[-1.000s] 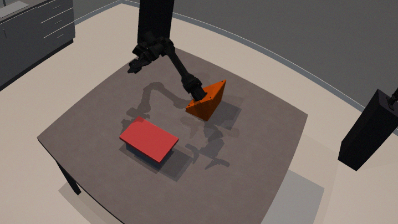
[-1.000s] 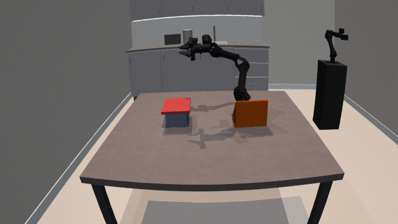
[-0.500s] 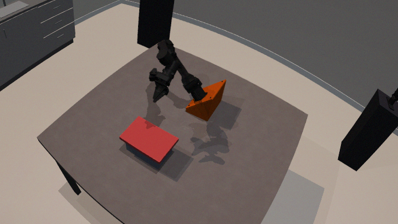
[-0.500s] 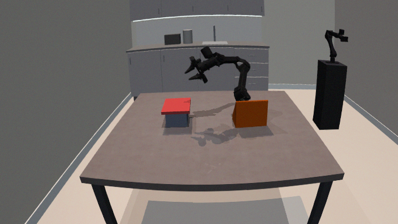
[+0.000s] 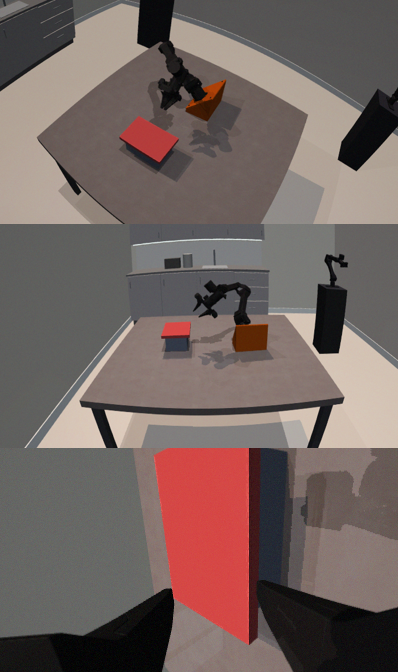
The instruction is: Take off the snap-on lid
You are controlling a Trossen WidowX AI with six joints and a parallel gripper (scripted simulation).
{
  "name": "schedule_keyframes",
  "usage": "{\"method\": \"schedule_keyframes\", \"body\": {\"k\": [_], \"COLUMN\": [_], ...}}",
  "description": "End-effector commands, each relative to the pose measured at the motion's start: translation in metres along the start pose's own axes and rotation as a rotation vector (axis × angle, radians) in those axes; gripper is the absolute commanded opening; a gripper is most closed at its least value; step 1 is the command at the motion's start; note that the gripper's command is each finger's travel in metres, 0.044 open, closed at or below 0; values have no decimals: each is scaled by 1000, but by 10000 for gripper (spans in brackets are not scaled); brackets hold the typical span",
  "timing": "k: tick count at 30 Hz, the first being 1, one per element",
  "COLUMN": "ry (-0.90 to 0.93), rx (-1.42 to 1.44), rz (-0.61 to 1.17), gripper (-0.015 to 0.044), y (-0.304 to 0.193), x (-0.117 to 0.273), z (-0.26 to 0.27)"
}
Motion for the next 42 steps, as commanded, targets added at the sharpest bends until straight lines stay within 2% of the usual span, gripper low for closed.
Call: {"method": "schedule_keyframes", "body": {"k": [1, 10, 42], "ry": [-4, -4, -11], "rx": [-9, -14, -17], "rz": [-6, -10, -6], "gripper": [235, 235, 235], "y": [0, 5, 3], "x": [0, -33, -78], "z": [-3, -43, -40]}}
Point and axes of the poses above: the point midway between the two fingers, 35 mm back from their tips, its own x axis back along the fingers, its own z axis across the jaws, y = z × x, the point moved 5 cm from there along x, back along the fingers, and after that the axes turned 6 degrees about -x, right-handed, at the moved point
